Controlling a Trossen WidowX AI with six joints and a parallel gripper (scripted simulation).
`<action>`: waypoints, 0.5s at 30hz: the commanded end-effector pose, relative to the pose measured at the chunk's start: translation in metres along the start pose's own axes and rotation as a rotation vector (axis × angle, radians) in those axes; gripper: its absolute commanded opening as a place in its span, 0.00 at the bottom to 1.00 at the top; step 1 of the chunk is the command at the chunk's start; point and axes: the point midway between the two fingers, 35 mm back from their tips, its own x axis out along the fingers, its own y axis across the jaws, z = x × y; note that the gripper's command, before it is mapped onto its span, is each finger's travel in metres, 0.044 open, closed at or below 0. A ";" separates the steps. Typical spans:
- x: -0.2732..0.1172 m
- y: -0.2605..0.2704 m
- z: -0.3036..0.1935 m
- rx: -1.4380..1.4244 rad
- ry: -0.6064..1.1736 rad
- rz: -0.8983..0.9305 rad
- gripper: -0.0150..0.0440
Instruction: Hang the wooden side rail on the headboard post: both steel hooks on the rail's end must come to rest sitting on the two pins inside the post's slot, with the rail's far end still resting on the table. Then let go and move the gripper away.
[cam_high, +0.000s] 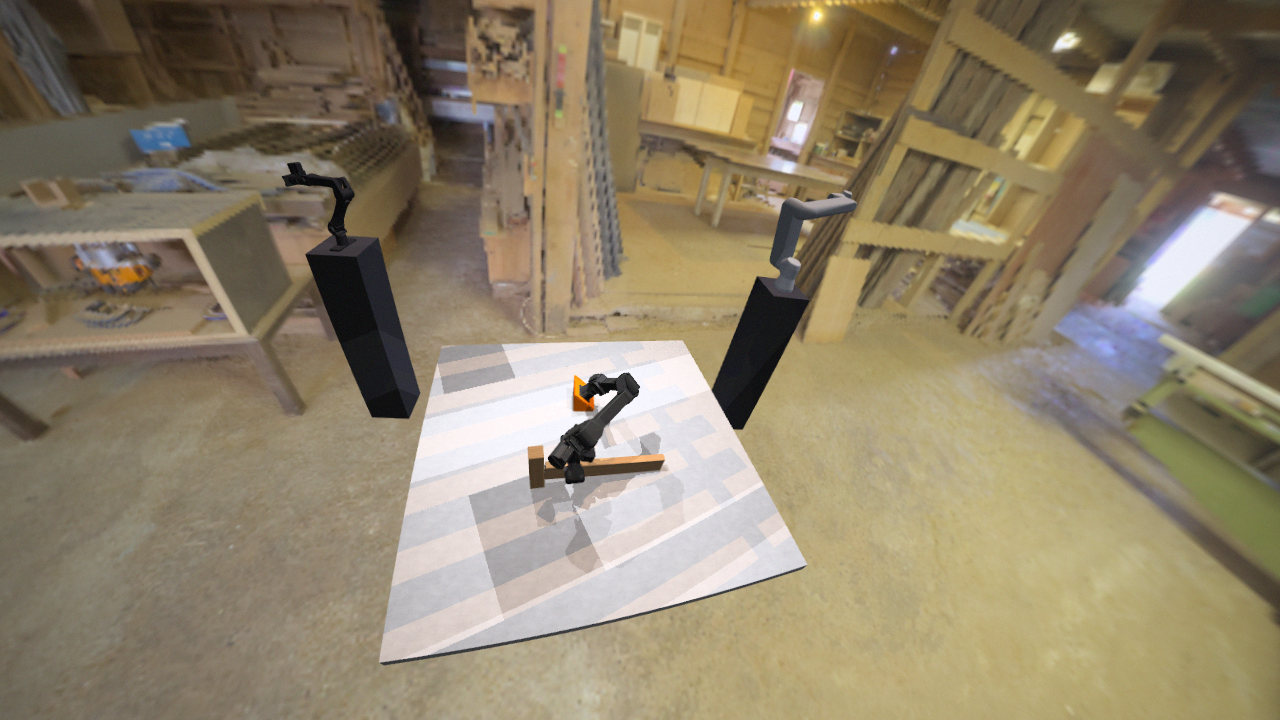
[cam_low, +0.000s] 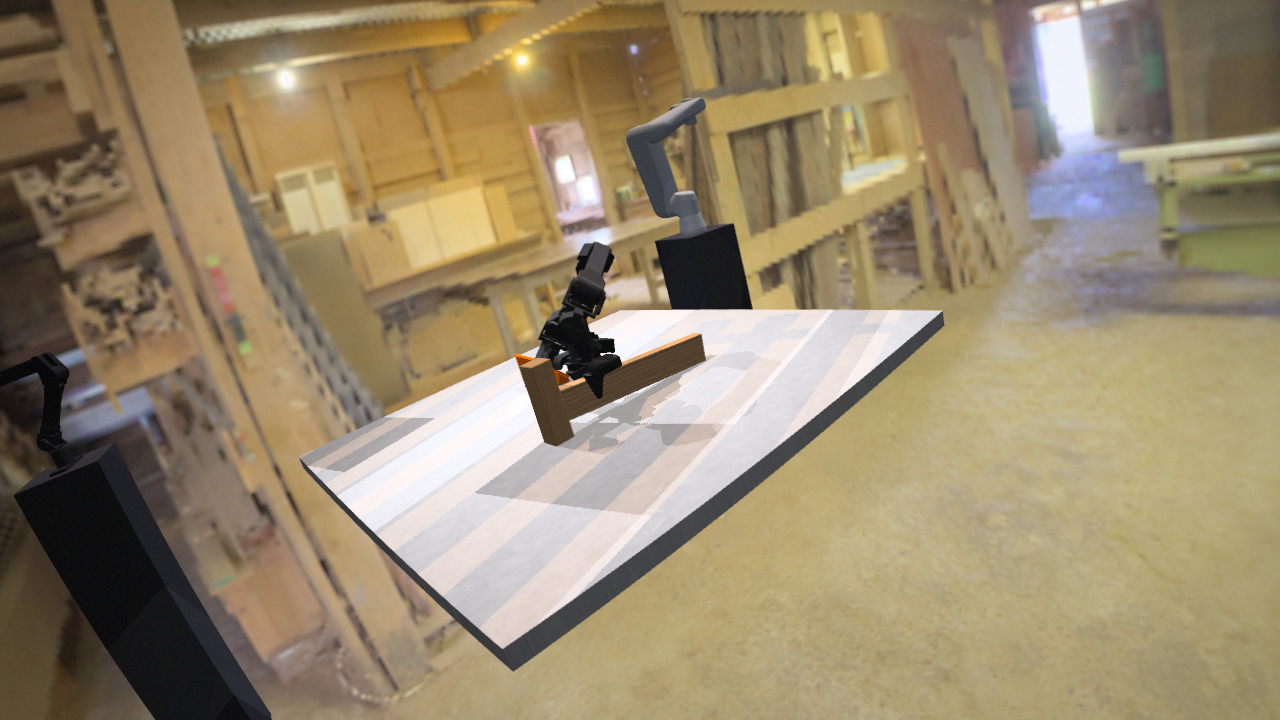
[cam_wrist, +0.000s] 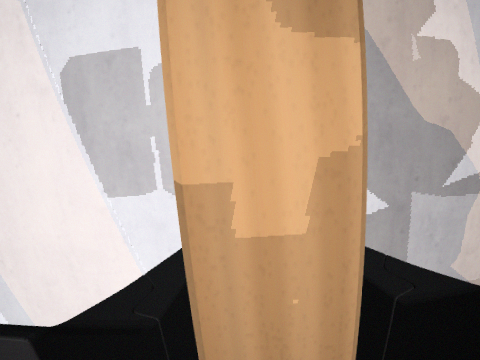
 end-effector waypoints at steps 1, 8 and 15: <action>-0.003 0.000 -0.004 0.005 0.007 -0.010 0.25; -0.002 0.000 -0.004 0.005 0.007 -0.010 0.25; -0.001 0.000 -0.004 0.005 0.007 -0.010 0.25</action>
